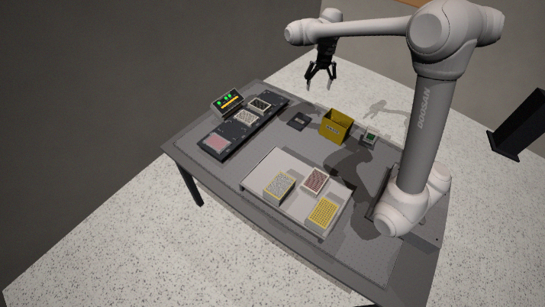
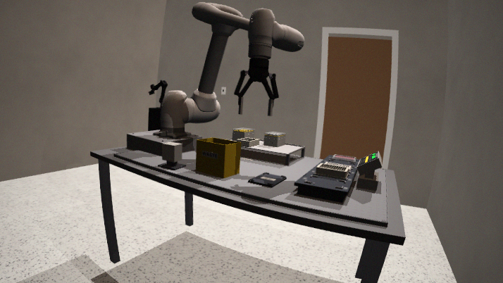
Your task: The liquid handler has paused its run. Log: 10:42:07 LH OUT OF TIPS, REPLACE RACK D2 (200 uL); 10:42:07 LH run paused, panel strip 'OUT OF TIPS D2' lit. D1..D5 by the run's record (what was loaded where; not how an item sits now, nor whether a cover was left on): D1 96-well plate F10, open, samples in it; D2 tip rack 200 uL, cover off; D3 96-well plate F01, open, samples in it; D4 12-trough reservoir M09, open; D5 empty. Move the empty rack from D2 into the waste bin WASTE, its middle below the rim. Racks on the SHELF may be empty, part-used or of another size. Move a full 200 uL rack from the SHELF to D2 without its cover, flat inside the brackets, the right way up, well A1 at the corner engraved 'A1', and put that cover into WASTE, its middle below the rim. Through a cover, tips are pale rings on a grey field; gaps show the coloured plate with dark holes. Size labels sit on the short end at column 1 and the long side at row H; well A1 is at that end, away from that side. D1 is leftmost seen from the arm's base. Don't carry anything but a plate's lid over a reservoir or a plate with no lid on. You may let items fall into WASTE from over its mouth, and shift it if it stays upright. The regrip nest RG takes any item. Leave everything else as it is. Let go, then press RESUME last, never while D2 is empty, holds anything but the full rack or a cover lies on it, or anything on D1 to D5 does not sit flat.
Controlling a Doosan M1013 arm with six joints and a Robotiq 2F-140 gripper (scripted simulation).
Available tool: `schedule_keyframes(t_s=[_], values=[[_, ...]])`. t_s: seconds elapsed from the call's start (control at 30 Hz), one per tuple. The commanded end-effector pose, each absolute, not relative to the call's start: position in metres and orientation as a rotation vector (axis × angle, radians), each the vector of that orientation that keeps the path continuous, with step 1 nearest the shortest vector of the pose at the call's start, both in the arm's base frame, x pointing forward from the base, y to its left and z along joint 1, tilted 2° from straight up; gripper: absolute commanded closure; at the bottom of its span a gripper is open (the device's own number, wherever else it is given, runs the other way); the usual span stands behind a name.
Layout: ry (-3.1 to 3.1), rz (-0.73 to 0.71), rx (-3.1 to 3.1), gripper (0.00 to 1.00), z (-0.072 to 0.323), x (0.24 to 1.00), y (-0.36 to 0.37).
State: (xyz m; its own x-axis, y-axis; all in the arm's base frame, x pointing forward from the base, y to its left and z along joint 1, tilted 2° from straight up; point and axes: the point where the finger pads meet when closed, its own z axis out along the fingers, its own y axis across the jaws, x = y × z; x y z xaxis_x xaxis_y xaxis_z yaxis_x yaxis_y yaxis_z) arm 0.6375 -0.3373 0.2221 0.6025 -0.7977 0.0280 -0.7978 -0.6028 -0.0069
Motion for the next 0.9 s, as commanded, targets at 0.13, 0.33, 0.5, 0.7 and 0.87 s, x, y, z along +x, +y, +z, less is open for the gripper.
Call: schedule_keyframes(t_s=[0.13, 0.33, 0.5, 0.7, 0.87], values=[[-1.255, 0.045, 2.872, 0.23, 0.222, 0.661, -0.341], [-1.08, 0.045, 2.94, 0.23, 0.221, 0.676, -0.343], [-0.931, 0.044, 2.989, 0.23, 0.221, 0.676, -0.343], [-0.81, 0.043, 3.023, 0.23, 0.221, 0.676, -0.343], [-0.658, 0.042, 3.058, 0.23, 0.221, 0.676, -0.343]])
